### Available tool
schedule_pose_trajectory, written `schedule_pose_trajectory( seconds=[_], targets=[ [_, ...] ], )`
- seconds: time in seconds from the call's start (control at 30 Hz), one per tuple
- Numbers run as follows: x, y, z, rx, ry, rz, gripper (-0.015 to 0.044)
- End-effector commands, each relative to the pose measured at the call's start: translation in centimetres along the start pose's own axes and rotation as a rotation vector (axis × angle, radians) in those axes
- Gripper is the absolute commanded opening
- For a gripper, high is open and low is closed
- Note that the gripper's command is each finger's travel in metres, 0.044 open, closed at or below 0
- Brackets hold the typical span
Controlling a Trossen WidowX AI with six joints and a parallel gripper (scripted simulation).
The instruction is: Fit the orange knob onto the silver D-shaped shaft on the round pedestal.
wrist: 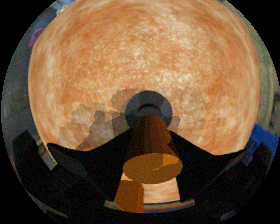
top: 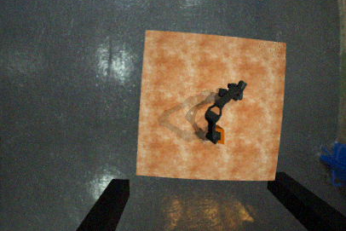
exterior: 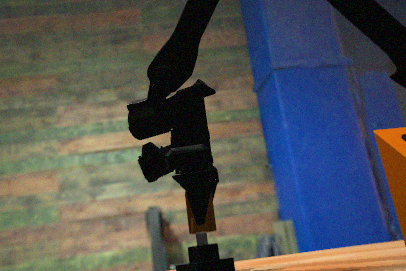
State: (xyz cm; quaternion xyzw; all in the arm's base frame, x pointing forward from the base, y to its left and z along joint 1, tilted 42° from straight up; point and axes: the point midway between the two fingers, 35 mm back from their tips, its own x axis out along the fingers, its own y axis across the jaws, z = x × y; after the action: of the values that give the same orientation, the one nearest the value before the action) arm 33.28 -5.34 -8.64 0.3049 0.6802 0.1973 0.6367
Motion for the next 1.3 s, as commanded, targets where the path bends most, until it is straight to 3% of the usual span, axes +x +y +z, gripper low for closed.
schedule_pose_trajectory(
  seconds=[0.0,0.23,0.47,1.27],
  targets=[
    [0.03,-0.11,0.04,-0.001,-0.003,-0.003,0.0000],
    [-0.44,-0.07,0.20,-0.010,-0.003,-0.003,0.0000],
    [-0.63,0.04,0.34,-0.210,-0.003,-0.003,0.0000],
    [-0.01,0.21,0.96,-0.211,-0.003,-0.003,0.0000]
  ],
)
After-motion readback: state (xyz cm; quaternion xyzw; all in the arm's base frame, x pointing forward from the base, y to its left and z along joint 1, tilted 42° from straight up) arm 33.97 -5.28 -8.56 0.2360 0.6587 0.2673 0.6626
